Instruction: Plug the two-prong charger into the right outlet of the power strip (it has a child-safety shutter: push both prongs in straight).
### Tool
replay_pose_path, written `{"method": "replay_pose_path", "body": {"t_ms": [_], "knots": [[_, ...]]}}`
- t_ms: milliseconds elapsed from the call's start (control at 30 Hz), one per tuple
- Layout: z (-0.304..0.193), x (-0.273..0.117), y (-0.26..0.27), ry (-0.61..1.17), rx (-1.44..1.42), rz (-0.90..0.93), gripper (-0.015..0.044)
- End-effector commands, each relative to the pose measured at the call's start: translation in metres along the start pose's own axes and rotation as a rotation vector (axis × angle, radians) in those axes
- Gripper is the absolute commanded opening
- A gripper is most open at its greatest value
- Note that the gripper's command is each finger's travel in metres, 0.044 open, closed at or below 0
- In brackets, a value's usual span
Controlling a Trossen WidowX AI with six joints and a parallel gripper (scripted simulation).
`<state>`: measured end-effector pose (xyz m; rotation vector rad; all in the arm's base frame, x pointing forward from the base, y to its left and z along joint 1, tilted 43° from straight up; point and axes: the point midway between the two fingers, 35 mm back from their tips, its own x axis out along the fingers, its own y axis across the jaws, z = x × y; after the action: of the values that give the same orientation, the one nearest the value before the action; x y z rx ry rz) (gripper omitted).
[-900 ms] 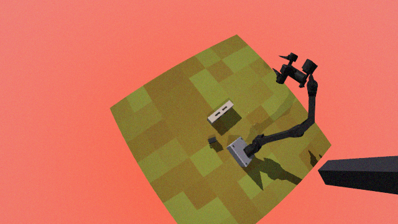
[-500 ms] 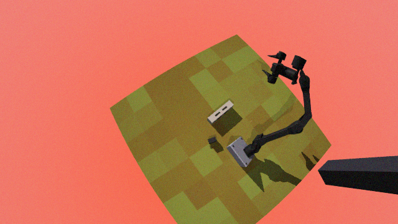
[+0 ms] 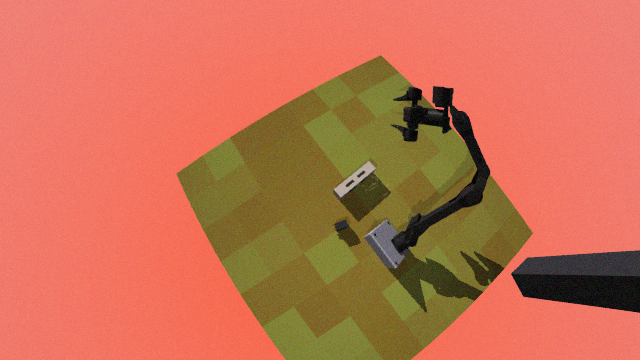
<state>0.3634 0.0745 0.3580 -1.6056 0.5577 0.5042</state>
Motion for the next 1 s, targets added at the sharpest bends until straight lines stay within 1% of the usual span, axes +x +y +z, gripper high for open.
{"method": "replay_pose_path", "body": {"t_ms": [0, 500, 967], "knots": [[0.023, 0.024, 0.018, -0.015, -0.002, 0.071, 0.044], [0.087, 0.084, 0.095, 0.014, 0.029, 0.325, 0.044], [0.133, 0.116, 0.184, 0.123, 0.023, 0.529, 0.044]]}}
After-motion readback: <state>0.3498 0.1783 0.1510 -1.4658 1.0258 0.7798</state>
